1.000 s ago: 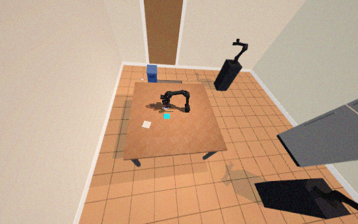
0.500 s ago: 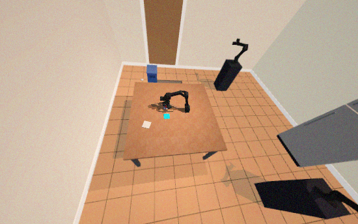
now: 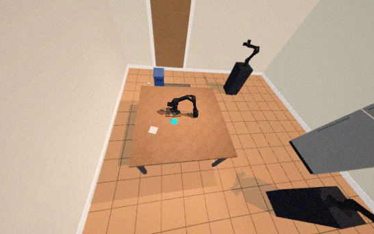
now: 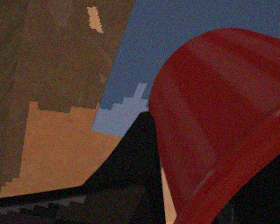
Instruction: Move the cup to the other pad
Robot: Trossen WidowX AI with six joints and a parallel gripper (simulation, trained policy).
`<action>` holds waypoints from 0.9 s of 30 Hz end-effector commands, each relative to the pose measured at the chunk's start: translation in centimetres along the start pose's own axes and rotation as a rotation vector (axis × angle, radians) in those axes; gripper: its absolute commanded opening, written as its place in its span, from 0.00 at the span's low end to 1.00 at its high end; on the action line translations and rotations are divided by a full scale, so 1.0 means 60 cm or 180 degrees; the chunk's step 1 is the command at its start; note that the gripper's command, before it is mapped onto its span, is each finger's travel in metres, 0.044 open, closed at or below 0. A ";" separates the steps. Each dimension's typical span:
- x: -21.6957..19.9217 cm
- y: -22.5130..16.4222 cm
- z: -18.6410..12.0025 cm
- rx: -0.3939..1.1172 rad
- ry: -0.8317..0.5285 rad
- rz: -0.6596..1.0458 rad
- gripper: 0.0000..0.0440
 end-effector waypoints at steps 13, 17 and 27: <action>0.007 0.004 -0.057 -0.0128 -0.0002 -0.0427 0.01; 0.015 0.010 -0.075 -0.0177 -0.0024 -0.0499 0.00; 0.051 0.032 -0.113 -0.0316 -0.0081 -0.0681 0.00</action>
Point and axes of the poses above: the point midway between the two fingers, 35 mm back from their tips, its own z axis out along the fingers, its own x axis across the jaws, y = z × x, the point moved 7 cm from there along -z, back along the fingers, and after that the axes turned 9 degrees about z, right-handed, at the moved point
